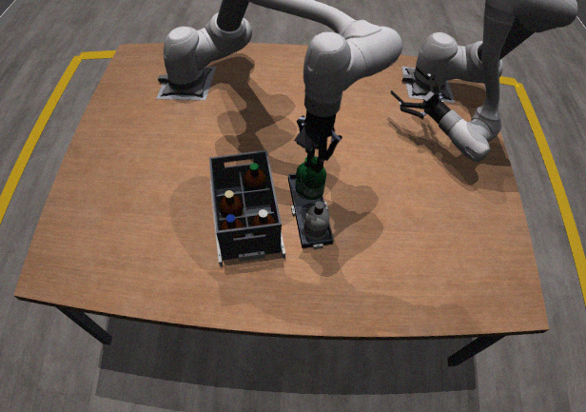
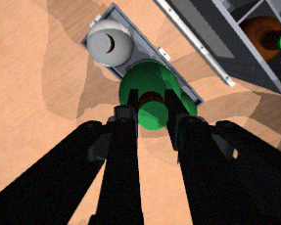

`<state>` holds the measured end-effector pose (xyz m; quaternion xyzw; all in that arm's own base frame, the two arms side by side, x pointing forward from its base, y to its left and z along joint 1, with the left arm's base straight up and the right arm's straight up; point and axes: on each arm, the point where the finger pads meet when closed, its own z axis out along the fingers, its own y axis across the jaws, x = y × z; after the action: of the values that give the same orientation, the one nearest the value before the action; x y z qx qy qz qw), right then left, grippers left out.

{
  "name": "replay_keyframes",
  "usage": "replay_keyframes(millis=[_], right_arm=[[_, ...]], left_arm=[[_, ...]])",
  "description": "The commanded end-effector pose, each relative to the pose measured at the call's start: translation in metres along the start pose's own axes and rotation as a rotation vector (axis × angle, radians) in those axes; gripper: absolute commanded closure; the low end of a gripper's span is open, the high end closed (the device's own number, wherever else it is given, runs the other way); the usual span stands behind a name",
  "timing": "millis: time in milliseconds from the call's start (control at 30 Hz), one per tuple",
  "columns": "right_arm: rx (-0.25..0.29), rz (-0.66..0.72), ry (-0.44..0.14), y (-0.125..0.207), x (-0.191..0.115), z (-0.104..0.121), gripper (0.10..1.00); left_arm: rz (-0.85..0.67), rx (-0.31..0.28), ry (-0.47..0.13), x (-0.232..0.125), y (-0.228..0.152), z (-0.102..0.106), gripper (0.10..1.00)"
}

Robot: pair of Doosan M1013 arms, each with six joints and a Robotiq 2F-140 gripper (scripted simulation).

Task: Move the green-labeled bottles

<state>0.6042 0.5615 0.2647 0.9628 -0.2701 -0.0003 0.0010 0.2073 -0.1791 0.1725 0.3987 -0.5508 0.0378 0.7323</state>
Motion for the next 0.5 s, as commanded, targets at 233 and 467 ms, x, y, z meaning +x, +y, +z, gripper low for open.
replay_keyframes(millis=[233, 467], right_arm=[[0.002, 0.000, 0.000, 0.000, 0.000, -0.009, 0.999], [0.002, 0.000, 0.000, 0.000, 0.000, -0.014, 0.999]], left_arm=[[0.000, 0.000, 0.000, 0.000, 0.000, 0.000, 0.098], [0.000, 0.000, 0.000, 0.000, 0.000, 0.000, 0.098]])
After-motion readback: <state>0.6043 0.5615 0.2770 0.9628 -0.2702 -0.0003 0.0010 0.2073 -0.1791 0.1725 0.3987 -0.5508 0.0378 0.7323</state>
